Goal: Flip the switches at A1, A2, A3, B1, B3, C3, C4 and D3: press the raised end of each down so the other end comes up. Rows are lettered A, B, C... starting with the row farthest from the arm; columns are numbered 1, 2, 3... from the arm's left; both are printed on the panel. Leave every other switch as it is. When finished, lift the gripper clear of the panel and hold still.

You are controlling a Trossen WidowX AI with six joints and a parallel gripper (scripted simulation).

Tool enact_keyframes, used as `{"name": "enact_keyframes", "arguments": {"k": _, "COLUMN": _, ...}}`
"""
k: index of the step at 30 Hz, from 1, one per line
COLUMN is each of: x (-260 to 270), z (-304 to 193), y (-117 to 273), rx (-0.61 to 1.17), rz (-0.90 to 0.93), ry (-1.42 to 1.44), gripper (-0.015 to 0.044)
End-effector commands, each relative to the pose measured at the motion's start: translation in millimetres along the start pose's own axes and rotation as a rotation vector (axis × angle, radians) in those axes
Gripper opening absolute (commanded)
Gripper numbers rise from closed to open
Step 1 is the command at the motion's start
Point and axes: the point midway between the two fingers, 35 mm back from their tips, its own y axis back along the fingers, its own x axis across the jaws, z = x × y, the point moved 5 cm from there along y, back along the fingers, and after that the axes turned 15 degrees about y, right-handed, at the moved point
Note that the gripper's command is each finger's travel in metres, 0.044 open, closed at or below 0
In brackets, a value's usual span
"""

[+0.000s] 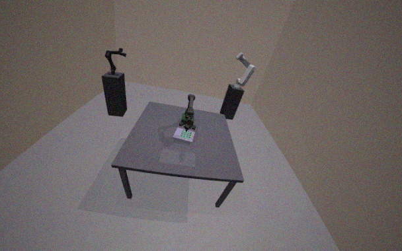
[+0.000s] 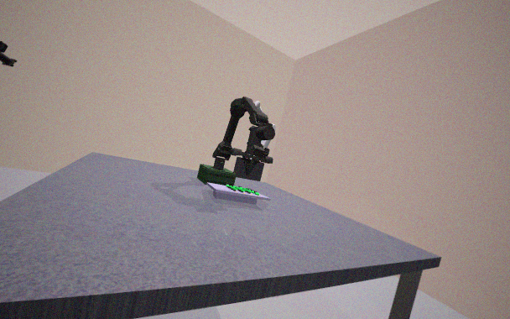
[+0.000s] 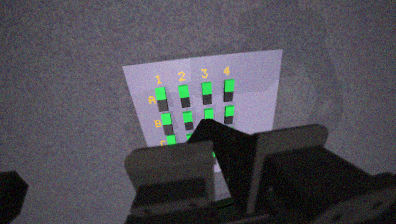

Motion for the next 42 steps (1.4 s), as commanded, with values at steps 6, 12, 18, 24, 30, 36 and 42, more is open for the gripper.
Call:
{"name": "enact_keyframes", "arguments": {"k": 6, "x": 59.4, "z": -20.1, "y": 0.7, "rx": 0.010, "rz": 0.010, "ry": 0.022, "gripper": 0.0000}}
{"name": "enact_keyframes", "arguments": {"k": 12, "x": 60.2, "z": -21.8, "y": -26.7, "rx": -0.009, "rz": 0.005, "ry": 0.021, "gripper": 0.0000}}
{"name": "enact_keyframes", "arguments": {"k": 18, "x": 60.3, "z": -22.8, "y": -34.3, "rx": -0.015, "rz": 0.003, "ry": 0.022, "gripper": 0.0000}}
{"name": "enact_keyframes", "arguments": {"k": 24, "x": 60.4, "z": -23.1, "y": -45.1, "rx": -0.015, "rz": 0.003, "ry": 0.022, "gripper": 0.0000}}
{"name": "enact_keyframes", "arguments": {"k": 30, "x": 60.4, "z": -23.1, "y": -52.7, "rx": -0.015, "rz": 0.003, "ry": 0.022, "gripper": 0.0000}}
{"name": "enact_keyframes", "arguments": {"k": 36, "x": 60.5, "z": -23.2, "y": -58.5, "rx": -0.015, "rz": 0.003, "ry": 0.022, "gripper": 0.0000}}
{"name": "enact_keyframes", "arguments": {"k": 42, "x": 60.5, "z": -23.2, "y": -58.5, "rx": -0.015, "rz": 0.003, "ry": 0.022, "gripper": 0.0000}}
